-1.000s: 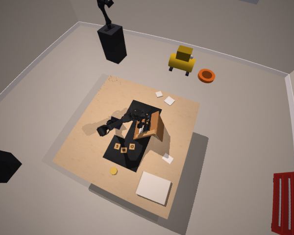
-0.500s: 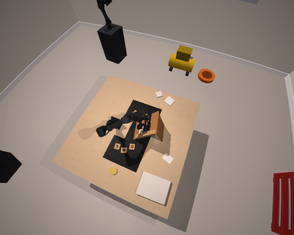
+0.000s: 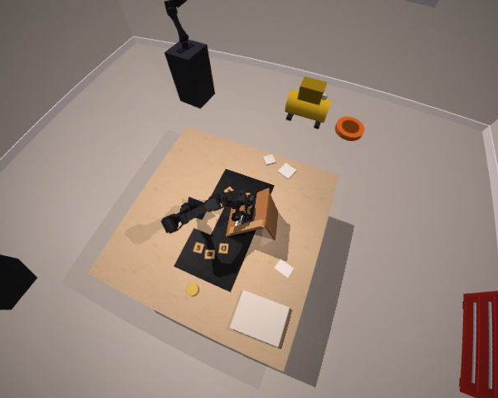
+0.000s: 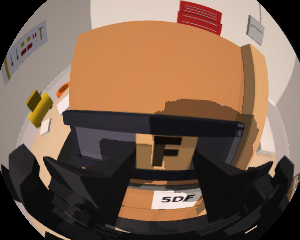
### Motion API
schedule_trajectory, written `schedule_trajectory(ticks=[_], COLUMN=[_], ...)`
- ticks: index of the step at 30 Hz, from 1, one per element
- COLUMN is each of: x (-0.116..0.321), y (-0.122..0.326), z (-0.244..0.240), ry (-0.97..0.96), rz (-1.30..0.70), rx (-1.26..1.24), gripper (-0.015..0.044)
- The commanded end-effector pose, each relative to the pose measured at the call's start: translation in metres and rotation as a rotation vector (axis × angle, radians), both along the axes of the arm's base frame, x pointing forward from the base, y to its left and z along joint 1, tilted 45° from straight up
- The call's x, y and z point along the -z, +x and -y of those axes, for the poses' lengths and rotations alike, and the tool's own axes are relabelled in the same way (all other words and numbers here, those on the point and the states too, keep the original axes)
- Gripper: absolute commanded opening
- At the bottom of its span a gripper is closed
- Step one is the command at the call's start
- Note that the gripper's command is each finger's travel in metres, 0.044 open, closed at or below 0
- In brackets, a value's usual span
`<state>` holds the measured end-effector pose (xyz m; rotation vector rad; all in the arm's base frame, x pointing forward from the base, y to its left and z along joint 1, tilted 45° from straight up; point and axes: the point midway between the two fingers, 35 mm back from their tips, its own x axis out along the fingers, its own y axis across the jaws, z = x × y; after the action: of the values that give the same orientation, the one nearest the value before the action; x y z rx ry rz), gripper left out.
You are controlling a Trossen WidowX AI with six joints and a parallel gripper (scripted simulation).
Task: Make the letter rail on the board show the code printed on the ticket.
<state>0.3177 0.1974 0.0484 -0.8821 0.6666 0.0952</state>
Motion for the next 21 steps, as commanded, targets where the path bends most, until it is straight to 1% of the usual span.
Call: schedule_trajectory(ticks=[1,21], x=[-0.001,-0.012], y=[0.001,0.006], z=[0.002,0.013], ry=[-0.003,-0.004], rz=[-0.006,-0.006], rx=[-0.003,-0.003], gripper=[0.0,0.0])
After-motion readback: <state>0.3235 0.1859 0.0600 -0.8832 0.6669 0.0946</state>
